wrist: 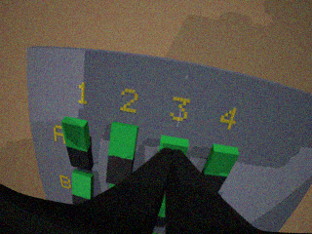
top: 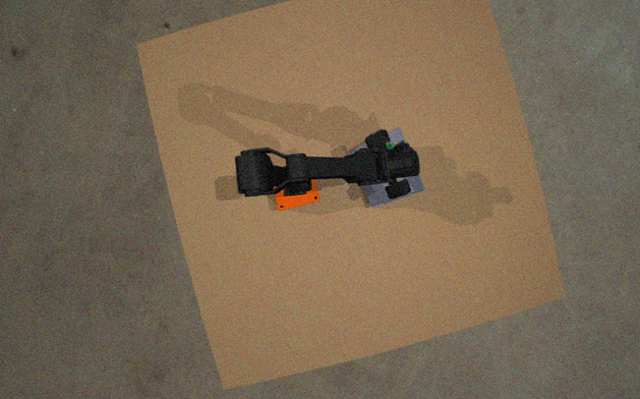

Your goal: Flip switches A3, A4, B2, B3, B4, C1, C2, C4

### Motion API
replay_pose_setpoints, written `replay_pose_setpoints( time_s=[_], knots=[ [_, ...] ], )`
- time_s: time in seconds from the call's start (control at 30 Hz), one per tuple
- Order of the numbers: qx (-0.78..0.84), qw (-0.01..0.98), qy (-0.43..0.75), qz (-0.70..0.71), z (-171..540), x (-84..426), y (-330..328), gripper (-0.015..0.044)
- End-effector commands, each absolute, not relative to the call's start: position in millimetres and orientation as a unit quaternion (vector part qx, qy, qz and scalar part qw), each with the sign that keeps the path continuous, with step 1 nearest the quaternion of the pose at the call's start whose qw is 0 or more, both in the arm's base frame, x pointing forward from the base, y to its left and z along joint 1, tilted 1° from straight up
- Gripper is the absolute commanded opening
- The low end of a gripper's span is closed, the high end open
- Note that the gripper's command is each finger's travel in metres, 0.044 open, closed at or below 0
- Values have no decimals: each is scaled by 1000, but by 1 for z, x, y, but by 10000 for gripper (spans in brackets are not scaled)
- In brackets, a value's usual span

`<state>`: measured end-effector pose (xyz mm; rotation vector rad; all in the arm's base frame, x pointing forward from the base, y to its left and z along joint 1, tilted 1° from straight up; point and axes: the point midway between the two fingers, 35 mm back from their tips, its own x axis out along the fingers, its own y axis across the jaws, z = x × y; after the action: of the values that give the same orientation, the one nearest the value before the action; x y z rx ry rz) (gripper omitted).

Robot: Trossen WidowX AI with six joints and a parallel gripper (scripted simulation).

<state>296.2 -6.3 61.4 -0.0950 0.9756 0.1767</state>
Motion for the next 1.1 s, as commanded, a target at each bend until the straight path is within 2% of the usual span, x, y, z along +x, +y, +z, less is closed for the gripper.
replay_pose_setpoints(
  time_s=[0.0, 1.07],
  knots=[
    [-45, 878, 469, 82, 61, 296, -7, 0],
    [-45, 878, 469, 82, 57, 299, -6, 0]
  ],
)
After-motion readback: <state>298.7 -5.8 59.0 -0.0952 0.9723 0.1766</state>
